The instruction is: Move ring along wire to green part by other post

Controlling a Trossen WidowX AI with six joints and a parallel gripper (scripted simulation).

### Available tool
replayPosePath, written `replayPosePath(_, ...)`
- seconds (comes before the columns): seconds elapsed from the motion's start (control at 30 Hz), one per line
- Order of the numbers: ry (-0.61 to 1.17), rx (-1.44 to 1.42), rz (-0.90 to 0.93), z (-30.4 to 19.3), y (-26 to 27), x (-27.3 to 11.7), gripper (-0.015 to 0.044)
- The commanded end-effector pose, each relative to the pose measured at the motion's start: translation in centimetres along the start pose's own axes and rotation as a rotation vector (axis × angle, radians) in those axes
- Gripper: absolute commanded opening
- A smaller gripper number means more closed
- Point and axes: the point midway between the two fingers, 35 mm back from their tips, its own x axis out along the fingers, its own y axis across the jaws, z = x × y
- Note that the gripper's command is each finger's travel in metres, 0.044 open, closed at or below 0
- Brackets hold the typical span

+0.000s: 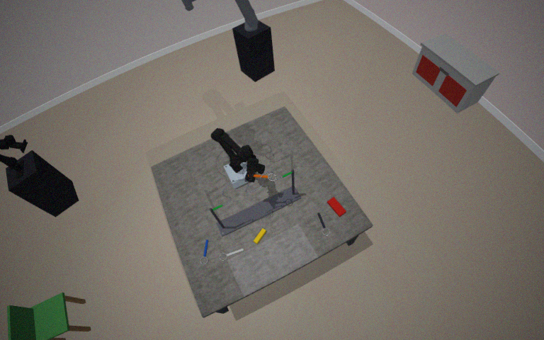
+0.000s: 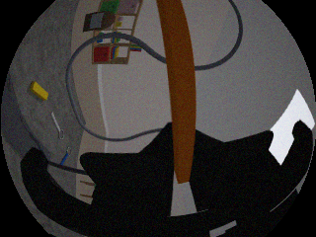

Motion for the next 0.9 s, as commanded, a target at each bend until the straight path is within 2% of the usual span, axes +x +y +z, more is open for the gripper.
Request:
replayPosePath(0.0, 0.011, 0.051, 0.028, -0.1, 1.1, -0.2, -0.0150)
replayPosePath(0.87, 0.154, 0.526, 0.300, 2.3, 8.9, -3.4, -0.0150)
